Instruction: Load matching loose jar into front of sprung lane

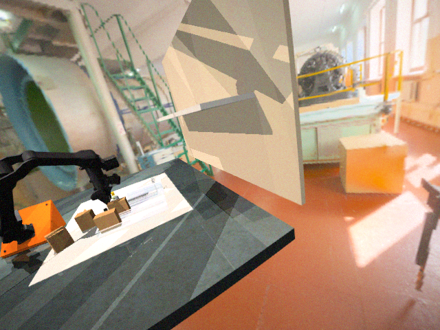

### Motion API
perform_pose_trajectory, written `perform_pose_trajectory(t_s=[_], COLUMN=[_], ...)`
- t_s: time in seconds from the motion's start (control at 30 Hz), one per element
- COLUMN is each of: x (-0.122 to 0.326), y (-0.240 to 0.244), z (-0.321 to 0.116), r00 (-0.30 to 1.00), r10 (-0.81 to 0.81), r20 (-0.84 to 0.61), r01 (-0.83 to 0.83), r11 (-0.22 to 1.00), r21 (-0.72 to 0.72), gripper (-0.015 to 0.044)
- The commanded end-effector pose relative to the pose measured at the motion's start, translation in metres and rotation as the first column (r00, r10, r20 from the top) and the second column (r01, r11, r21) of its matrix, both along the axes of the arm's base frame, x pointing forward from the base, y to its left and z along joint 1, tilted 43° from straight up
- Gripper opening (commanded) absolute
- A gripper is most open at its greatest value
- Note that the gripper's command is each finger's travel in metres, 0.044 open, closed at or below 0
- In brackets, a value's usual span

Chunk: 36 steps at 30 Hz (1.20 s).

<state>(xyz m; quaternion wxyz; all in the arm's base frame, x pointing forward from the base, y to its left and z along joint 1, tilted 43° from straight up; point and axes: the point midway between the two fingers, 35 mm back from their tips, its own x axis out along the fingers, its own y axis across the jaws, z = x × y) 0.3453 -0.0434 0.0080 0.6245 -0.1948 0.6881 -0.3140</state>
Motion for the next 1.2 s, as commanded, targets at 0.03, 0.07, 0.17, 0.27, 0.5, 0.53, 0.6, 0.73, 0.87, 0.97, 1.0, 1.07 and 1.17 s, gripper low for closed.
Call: perform_pose_trajectory(t_s=[0.03, 0.07, 0.17, 0.27, 0.5, 0.53, 0.6, 0.73, 0.87, 0.97, 1.0, 1.07, 1.17], x=[0.0023, 0.0022, 0.0019, 0.0016, 0.0009, 0.0008, 0.0006, 0.0001, -0.0003, -0.0006, -0.0007, -0.0010, -0.0015], y=[-0.0040, -0.0042, -0.0048, -0.0054, -0.0068, -0.0070, -0.0073, -0.0081, -0.0089, -0.0095, -0.0096, -0.0096, -0.0095], z=[-0.0011, -0.0013, -0.0020, -0.0026, -0.0042, -0.0044, -0.0049, -0.0058, -0.0067, -0.0073, -0.0074, -0.0074, -0.0074], r00=[1.000, 1.000, 1.000, 1.000, 1.000, 1.000, 1.000, 1.000, 1.000, 1.000, 1.000, 1.000, 1.000], r10=[0.001, 0.001, 0.001, 0.001, 0.001, 0.001, 0.001, 0.001, 0.001, 0.001, 0.001, 0.001, 0.001], r20=[0.012, 0.012, 0.012, 0.012, 0.012, 0.012, 0.012, 0.012, 0.012, 0.012, 0.012, 0.012, 0.012], r01=[-0.001, -0.001, -0.001, -0.001, -0.001, -0.001, -0.001, -0.001, -0.001, -0.001, -0.001, -0.001, -0.001], r11=[1.000, 1.000, 1.000, 1.000, 1.000, 1.000, 1.000, 1.000, 1.000, 1.000, 1.000, 1.000, 1.000], r21=[-0.010, -0.010, -0.010, -0.010, -0.010, -0.010, -0.010, -0.010, -0.010, -0.011, -0.011, -0.011, -0.011], gripper=[0.0000, 0.0000, 0.0000, 0.0000, 0.0000, 0.0000, 0.0000, 0.0000, 0.0000, 0.0000, 0.0000, 0.0000, 0.0000])
